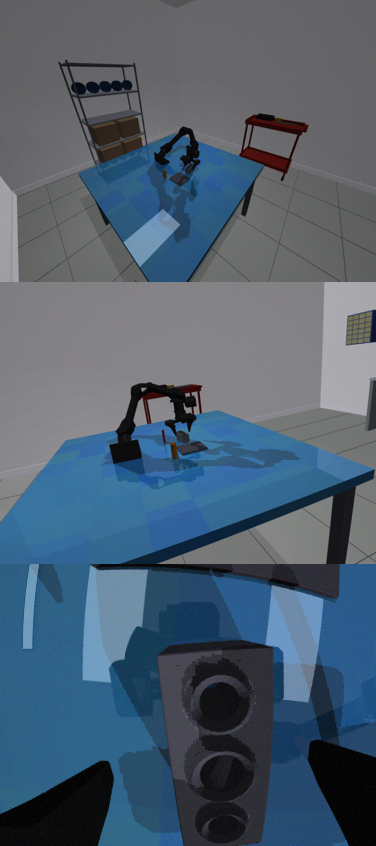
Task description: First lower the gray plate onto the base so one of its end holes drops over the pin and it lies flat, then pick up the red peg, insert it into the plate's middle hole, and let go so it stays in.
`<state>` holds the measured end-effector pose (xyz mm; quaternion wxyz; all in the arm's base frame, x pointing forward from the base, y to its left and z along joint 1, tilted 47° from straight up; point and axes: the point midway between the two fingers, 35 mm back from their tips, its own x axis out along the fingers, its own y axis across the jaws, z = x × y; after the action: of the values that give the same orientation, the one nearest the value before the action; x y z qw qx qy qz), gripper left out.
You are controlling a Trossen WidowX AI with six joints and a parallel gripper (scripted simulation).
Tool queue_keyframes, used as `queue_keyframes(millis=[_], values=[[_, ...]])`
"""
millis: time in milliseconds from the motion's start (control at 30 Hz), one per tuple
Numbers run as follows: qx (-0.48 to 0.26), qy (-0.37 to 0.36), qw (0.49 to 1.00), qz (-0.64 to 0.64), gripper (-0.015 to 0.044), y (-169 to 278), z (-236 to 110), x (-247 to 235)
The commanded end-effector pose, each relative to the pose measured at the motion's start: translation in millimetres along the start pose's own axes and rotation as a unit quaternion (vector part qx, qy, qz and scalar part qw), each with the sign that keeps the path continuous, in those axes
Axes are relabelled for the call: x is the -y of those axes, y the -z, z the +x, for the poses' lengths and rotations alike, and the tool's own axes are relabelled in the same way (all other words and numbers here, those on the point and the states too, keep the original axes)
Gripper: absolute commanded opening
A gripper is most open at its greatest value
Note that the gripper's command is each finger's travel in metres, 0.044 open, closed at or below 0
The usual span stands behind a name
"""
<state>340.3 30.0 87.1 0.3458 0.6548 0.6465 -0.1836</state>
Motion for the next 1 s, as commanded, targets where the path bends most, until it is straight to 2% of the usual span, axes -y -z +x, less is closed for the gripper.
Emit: queue_keyframes(millis=[0,667,967], values=[[-0.002,0.001,1.0,0.003,0.044,0.0,7.5,1.5],[-0.004,0.001,1.0,0.003,0.044,1.4,37.0,3.5],[-0.004,0.001,1.0,0.003,0.0204,1.4,37.0,3.5]])
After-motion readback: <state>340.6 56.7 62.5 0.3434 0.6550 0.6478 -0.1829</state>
